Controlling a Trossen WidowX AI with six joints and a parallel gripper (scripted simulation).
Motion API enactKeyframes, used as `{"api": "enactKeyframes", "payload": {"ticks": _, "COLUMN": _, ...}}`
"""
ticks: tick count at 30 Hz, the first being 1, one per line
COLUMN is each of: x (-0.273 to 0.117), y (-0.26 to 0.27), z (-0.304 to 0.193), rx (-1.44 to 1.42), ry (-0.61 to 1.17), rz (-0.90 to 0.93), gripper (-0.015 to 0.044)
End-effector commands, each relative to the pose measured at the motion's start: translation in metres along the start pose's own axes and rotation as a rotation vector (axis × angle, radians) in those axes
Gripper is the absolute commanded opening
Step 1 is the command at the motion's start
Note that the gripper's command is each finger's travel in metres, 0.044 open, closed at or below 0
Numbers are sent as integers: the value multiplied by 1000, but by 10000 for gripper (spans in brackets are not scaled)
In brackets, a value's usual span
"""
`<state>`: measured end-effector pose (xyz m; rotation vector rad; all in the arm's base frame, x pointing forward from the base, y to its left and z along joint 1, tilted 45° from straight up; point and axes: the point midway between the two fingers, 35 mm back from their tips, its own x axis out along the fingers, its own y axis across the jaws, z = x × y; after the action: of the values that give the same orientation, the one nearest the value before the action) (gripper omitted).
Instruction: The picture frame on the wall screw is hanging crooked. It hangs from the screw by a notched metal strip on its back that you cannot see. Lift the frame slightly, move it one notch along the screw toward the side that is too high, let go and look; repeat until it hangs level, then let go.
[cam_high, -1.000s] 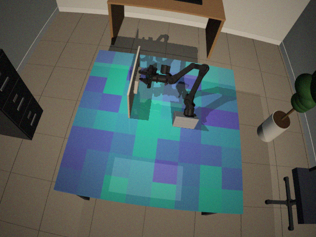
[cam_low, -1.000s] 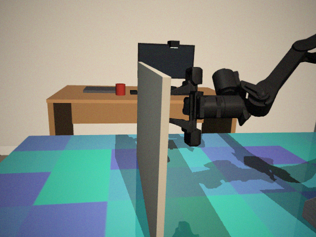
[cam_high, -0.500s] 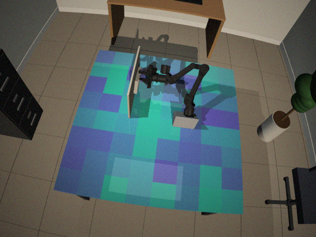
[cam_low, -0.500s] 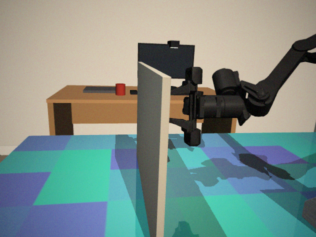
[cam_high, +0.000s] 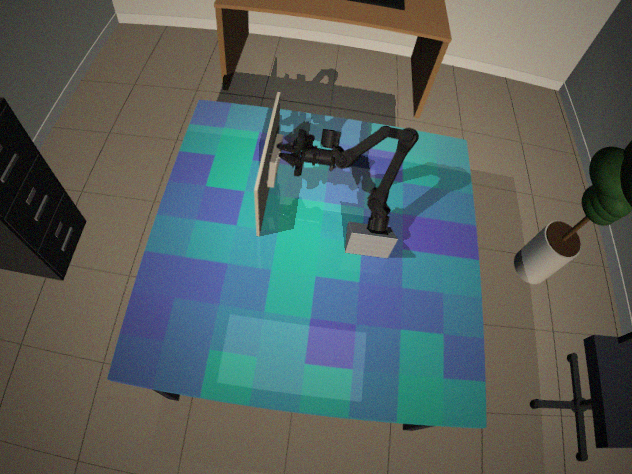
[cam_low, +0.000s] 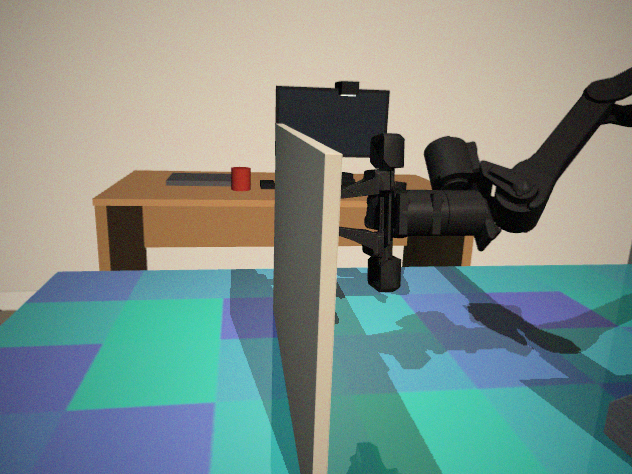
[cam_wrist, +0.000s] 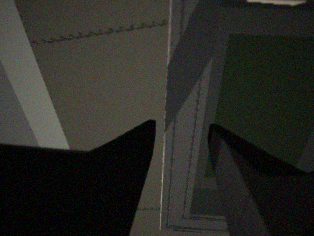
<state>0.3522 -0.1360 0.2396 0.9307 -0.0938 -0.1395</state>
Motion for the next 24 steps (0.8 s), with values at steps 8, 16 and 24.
{"api": "enactKeyframes", "payload": {"ticks": 8, "x": 1, "y": 1, "z": 1, "rx": -4, "ry": -3, "rz": 1, "gripper": 23}}
{"api": "enactKeyframes", "payload": {"ticks": 16, "x": 1, "y": 1, "z": 1, "rx": -4, "ry": -3, "rz": 1, "gripper": 0}}
{"api": "enactKeyframes", "payload": {"ticks": 24, "x": 0, "y": 2, "z": 0, "rx": -4, "ry": -3, "rz": 1, "gripper": 0}}
